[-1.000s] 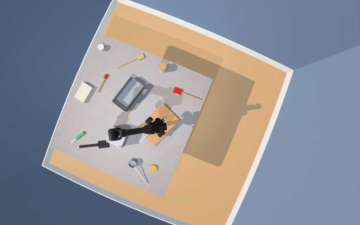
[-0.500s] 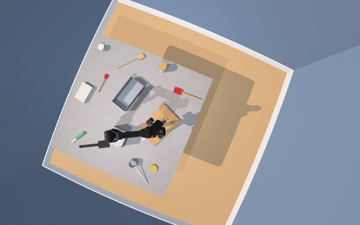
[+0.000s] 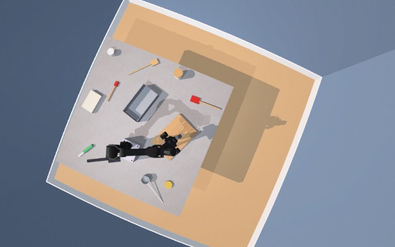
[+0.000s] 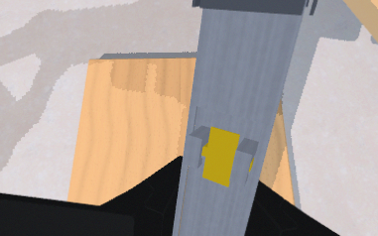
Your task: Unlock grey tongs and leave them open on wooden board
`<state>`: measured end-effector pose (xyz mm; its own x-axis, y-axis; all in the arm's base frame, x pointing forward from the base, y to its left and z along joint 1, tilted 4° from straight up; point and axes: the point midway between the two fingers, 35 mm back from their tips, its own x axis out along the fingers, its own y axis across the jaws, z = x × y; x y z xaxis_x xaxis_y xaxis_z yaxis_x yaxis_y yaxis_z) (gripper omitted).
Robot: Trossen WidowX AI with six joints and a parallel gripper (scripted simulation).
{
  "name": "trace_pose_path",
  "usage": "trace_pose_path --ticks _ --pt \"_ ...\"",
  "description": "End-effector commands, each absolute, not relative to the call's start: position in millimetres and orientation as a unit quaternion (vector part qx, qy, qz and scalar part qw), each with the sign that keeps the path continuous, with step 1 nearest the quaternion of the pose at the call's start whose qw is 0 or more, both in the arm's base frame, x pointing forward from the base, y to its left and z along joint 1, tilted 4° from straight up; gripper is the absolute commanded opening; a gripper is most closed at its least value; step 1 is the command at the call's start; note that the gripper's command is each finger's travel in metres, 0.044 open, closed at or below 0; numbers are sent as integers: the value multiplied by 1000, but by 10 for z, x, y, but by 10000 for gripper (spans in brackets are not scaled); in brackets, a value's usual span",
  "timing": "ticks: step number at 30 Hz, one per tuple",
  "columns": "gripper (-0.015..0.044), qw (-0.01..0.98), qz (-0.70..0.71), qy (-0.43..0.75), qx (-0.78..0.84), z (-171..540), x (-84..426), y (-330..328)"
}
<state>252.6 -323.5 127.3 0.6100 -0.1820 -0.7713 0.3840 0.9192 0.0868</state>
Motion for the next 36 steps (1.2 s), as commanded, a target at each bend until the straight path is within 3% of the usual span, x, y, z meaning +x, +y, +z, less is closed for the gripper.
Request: trace_pose_path --ticks 1,24,36 --pt "-150 908 -162 367 117 1393 2505 -3237" --pt "-150 979 -139 144 31 1899 2165 -2951" --pt "-150 982 -136 132 23 1926 2137 -2912"
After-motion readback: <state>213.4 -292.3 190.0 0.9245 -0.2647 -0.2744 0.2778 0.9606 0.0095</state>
